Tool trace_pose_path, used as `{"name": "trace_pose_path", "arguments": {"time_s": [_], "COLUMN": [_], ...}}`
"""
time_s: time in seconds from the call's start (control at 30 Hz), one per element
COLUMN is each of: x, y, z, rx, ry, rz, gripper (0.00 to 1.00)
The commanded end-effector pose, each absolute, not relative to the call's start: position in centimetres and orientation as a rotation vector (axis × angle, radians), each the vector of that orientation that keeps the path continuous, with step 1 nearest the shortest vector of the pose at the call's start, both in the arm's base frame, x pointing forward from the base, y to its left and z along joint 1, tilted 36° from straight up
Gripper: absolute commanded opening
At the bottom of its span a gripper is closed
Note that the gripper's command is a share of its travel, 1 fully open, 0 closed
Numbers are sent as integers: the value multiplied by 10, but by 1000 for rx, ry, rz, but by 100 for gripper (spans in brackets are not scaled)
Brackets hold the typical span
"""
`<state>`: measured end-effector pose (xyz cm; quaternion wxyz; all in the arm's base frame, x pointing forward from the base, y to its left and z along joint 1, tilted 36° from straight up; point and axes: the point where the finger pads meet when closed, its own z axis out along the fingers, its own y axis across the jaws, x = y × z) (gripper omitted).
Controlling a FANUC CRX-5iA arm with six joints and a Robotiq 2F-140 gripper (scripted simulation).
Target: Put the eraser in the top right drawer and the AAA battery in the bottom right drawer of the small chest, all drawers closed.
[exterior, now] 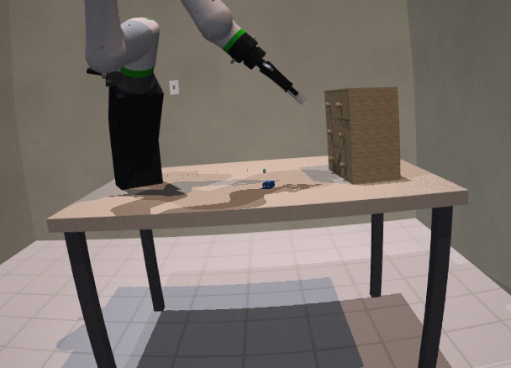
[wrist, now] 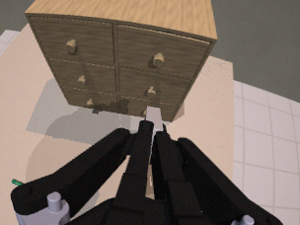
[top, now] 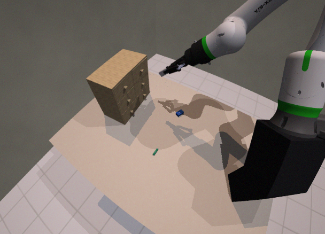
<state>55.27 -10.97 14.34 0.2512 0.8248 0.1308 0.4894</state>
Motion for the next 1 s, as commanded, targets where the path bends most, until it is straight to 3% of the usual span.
{"name": "trace_pose_path", "arguments": {"time_s": [0.0,0.23,0.5,0.97], "x": [553,544,480,426], "y": [-112,-118,-96,-70], "z": [141,138,169,199], "rx": [2271,2369,2497,2545], "ry": [350,295,163,72], "rz": [1286,1054,640,370], "gripper": [0,0,0,0]}}
